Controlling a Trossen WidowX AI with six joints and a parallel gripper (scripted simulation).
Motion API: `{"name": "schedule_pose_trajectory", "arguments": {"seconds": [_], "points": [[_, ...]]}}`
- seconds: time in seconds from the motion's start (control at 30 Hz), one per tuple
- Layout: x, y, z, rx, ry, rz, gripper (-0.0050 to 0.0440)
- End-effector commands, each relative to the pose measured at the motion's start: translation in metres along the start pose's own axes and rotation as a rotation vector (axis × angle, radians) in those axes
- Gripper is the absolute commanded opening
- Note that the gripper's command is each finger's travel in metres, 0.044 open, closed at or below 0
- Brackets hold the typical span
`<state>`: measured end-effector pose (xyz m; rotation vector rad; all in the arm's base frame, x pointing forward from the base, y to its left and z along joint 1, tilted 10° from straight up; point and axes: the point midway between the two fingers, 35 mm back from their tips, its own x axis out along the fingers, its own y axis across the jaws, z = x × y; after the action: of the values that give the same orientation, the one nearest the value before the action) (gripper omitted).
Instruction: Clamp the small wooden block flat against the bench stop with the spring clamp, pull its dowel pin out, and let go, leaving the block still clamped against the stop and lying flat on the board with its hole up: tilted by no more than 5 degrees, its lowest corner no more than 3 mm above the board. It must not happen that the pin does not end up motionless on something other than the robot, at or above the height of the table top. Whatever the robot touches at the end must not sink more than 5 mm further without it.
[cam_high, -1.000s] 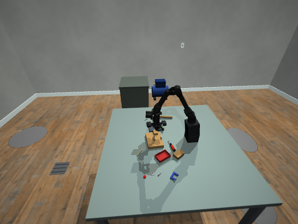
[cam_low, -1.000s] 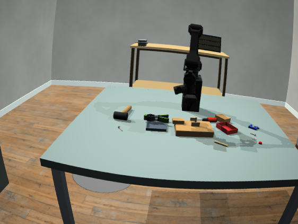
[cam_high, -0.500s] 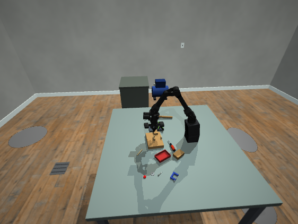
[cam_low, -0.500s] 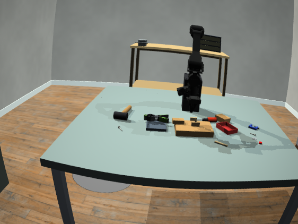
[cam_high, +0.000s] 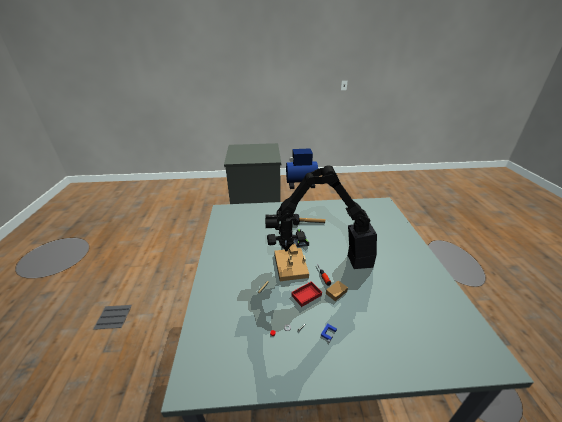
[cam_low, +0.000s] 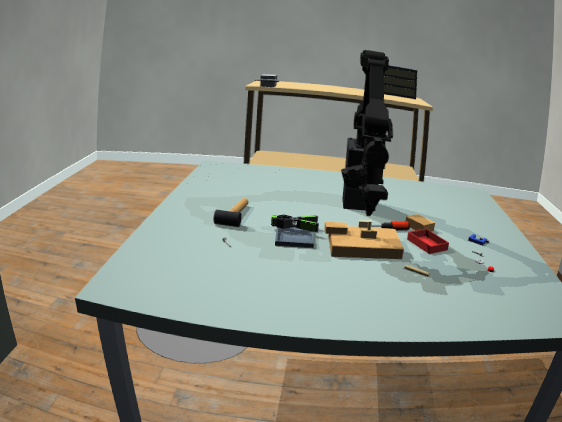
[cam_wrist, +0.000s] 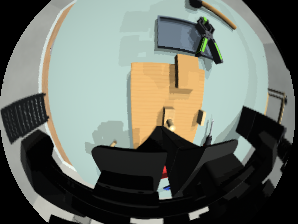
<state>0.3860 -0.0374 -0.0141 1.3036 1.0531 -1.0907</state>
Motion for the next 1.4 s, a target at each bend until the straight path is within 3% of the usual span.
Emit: {"name": "schedule_pose_trajectory", "arguments": {"seconds": [0.0,0.7,1.37], "points": [[0.005,0.005,-0.007,-0.002,-0.003,-0.014,0.0],[0.001,0.009,-0.009,-0.003,0.002,0.003,0.0],[0.026,0.01,-0.011,-0.002,0.001,-0.005,0.0]]}}
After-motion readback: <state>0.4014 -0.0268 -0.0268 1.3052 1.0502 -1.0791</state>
